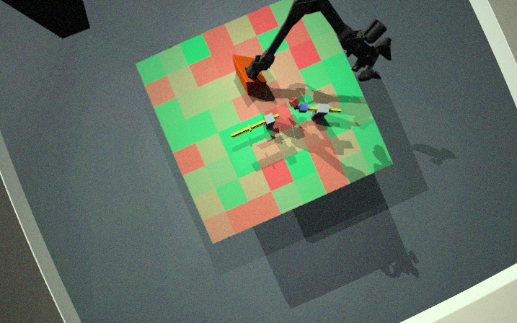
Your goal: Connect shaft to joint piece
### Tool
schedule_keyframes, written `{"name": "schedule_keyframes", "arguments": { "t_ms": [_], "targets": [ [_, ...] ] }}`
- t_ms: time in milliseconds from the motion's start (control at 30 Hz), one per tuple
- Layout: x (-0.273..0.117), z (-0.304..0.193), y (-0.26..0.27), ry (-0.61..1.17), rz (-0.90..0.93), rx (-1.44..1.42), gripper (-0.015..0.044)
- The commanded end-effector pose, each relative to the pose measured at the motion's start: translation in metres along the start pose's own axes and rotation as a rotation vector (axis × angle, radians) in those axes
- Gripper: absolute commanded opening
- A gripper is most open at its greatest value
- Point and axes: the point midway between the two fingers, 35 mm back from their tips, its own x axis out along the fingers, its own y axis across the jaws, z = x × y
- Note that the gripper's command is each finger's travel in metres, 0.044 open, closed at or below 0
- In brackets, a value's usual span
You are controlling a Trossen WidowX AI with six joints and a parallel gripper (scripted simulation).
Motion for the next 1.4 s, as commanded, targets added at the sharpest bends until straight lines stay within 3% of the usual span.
{"name": "schedule_keyframes", "arguments": {
  "t_ms": [0, 633, 1367],
  "targets": [
    [-0.004, 0.001, 0.021, -0.033, 0.057, 0.056, 0.0440],
    [-0.039, 0.003, 0.120, -0.121, 0.373, 0.371, 0.0440],
    [-0.115, 0.010, 0.212, -0.084, 0.758, 0.828, 0.0440]
  ]
}}
